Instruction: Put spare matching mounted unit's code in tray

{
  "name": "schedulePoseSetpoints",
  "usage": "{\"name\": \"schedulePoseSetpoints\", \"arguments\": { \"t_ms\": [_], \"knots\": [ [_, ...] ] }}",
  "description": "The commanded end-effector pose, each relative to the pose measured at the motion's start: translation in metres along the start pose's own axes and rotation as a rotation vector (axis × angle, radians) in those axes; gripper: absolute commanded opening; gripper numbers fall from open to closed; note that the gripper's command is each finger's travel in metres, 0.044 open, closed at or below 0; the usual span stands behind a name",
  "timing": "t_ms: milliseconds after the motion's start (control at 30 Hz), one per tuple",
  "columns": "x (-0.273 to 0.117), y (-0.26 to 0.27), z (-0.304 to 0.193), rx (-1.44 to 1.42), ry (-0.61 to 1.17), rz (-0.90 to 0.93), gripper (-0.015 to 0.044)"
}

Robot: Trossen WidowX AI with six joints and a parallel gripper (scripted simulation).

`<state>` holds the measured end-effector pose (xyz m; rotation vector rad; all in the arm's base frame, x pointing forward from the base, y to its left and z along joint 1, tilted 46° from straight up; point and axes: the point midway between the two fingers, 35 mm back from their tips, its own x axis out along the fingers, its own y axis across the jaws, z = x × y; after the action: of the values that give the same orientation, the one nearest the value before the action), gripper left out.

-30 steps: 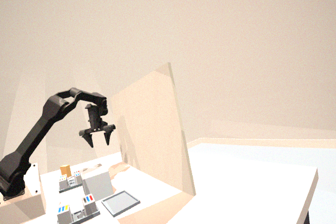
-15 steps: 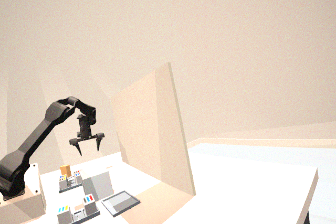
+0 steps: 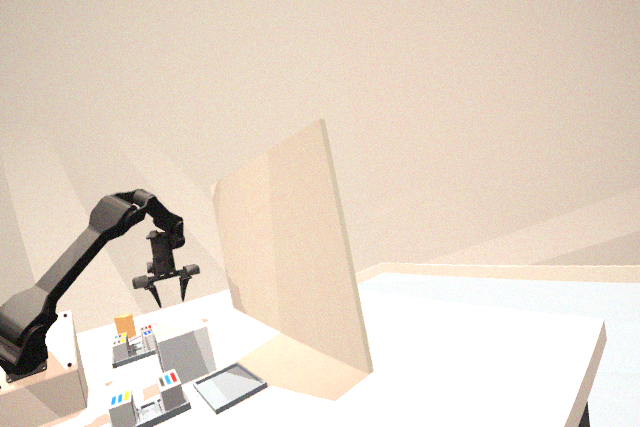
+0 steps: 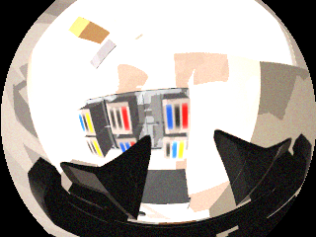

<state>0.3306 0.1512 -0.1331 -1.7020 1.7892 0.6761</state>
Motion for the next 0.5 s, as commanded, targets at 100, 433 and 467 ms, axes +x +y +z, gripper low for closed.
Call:
{"name": "schedulePoseSetpoints", "arguments": {
  "t_ms": [100, 433, 467],
  "knots": [
    [0.003, 0.0, 0.001, -0.005, -0.001, -0.009, 0.03],
    [0.019, 0.0, 0.002, -0.005, -0.001, -0.009, 0.03],
    [0.02, -0.001, 0.002, -0.005, -0.001, -0.009, 0.03]
  ]
}}
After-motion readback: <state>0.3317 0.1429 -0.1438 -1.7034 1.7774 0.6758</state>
